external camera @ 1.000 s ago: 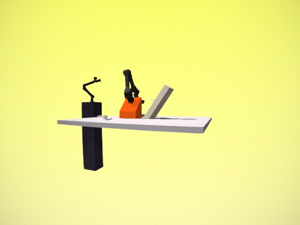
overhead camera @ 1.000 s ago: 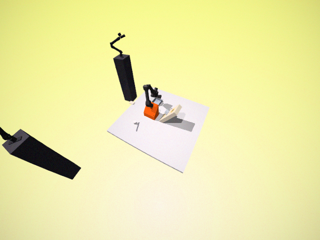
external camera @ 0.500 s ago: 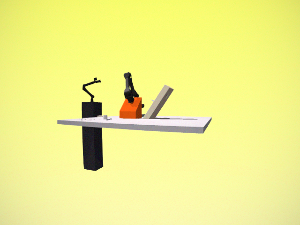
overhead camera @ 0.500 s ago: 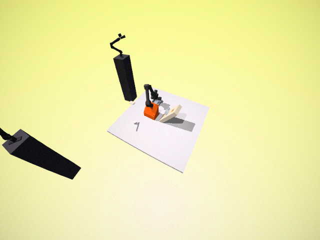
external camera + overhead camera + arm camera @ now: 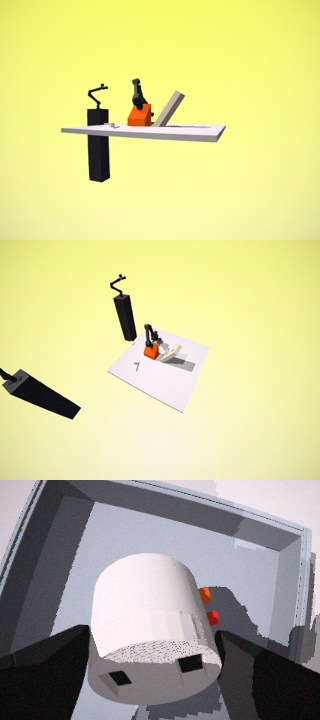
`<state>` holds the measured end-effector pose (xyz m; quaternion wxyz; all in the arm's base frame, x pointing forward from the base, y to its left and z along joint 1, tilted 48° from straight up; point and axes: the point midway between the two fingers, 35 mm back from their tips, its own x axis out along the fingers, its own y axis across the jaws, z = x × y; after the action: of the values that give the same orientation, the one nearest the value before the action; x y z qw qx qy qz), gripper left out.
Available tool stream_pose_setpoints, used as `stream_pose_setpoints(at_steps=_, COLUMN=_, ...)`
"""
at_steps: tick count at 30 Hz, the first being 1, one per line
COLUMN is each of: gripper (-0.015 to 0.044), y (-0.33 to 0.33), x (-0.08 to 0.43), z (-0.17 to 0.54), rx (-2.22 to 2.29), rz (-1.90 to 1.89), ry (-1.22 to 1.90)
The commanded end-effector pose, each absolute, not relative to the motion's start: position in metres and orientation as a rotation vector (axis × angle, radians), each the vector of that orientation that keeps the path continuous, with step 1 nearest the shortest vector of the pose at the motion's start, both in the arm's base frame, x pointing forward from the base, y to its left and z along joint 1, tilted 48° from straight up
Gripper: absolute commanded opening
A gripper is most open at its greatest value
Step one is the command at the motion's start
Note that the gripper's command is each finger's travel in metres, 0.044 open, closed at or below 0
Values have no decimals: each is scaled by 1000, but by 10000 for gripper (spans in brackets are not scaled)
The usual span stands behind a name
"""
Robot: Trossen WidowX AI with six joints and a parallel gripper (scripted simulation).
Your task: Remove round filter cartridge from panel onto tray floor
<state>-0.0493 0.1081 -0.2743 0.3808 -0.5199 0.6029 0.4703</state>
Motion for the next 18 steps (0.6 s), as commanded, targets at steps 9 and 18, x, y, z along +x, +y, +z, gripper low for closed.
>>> stream_pose_setpoints(at_steps=9, gripper=440, y=110, x=-50, z=-274, rx=-1324, rz=1205, ry=1535)
stream_pose_setpoints(at_steps=18, gripper=440, y=160, x=-39, z=-226, rx=-1325, rz=1201, ry=1535)
